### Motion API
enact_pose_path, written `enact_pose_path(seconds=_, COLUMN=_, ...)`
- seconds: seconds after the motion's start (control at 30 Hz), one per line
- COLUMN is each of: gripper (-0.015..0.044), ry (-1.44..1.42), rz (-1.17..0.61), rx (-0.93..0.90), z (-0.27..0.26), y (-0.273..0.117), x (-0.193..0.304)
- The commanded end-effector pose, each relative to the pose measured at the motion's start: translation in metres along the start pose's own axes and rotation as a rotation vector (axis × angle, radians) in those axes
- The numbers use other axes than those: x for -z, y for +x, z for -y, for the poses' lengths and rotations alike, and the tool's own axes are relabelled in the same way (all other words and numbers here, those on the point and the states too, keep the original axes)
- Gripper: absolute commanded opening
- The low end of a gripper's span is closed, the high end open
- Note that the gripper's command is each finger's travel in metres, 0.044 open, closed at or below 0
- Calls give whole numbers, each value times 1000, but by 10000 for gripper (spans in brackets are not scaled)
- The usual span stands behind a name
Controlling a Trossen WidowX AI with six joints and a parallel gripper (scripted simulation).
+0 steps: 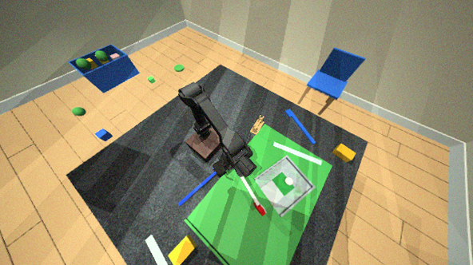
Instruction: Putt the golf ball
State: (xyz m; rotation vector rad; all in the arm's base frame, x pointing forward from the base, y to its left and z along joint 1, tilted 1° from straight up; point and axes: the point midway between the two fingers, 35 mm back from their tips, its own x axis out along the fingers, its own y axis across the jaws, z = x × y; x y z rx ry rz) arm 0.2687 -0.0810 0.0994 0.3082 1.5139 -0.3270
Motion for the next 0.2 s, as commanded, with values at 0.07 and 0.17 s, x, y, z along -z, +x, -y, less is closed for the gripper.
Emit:
enact_pose_path(seconds=0.07, gripper=0, ry=0, rz=3, rx=0, z=0, y=0, x=0)
enact_pose_path(seconds=0.17, gripper=0, ry=0, rz=3, rx=0, z=0, y=0, x=0)
